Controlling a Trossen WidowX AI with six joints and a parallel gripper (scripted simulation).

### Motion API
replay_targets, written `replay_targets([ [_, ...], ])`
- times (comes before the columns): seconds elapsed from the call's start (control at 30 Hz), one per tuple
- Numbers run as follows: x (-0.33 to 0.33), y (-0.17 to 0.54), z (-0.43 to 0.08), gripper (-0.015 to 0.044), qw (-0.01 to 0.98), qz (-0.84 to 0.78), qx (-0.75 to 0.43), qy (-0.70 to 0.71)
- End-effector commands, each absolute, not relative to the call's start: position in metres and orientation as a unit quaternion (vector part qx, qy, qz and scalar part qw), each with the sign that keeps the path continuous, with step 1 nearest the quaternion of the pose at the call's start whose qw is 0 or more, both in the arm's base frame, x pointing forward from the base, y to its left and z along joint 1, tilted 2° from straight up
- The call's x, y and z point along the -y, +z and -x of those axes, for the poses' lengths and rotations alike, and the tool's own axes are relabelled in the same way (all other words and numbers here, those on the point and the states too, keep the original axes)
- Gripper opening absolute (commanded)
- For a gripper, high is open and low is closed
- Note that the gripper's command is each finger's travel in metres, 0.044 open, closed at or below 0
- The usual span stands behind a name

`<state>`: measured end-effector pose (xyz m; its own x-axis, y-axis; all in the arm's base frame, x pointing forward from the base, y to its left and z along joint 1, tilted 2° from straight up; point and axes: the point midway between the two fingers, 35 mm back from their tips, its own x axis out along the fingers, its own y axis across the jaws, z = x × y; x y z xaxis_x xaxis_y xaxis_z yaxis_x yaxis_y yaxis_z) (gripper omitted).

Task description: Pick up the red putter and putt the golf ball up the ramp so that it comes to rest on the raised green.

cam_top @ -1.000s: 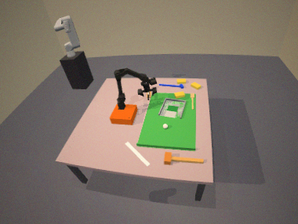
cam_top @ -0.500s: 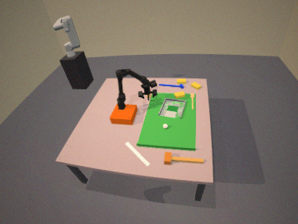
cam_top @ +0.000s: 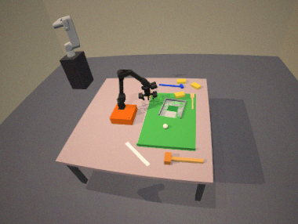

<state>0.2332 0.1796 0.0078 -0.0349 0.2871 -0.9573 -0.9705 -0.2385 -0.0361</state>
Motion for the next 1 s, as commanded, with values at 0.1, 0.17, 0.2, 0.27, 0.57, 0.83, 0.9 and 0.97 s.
replay_targets([
  [0.1, -0.18, 0.008, -0.233, 0.0282, 0.504, 0.479, -0.357, 0.624],
  [0.17, -0.18, 0.008, -0.233, 0.023, 0.504, 0.479, -0.357, 0.624],
  [0.2, -0.18, 0.008, -0.233, 0.0204, 0.504, 0.479, -0.357, 0.624],
  [0.27, -0.18, 0.008, -0.233, 0.0151, 0.504, 0.479, -0.357, 0.624],
  [0.57, -0.18, 0.008, -0.233, 0.0, 0.504, 0.479, -0.357, 0.624],
  [0.83, -0.181, 0.036, -0.236, 0.0, 0.504, 0.479, -0.356, 0.624],
  [0.9, -0.181, 0.05, -0.237, 0.0, 0.504, 0.479, -0.356, 0.624],
  [0.97, -0.18, 0.063, -0.237, 0.0, 0.504, 0.479, -0.356, 0.624],
])
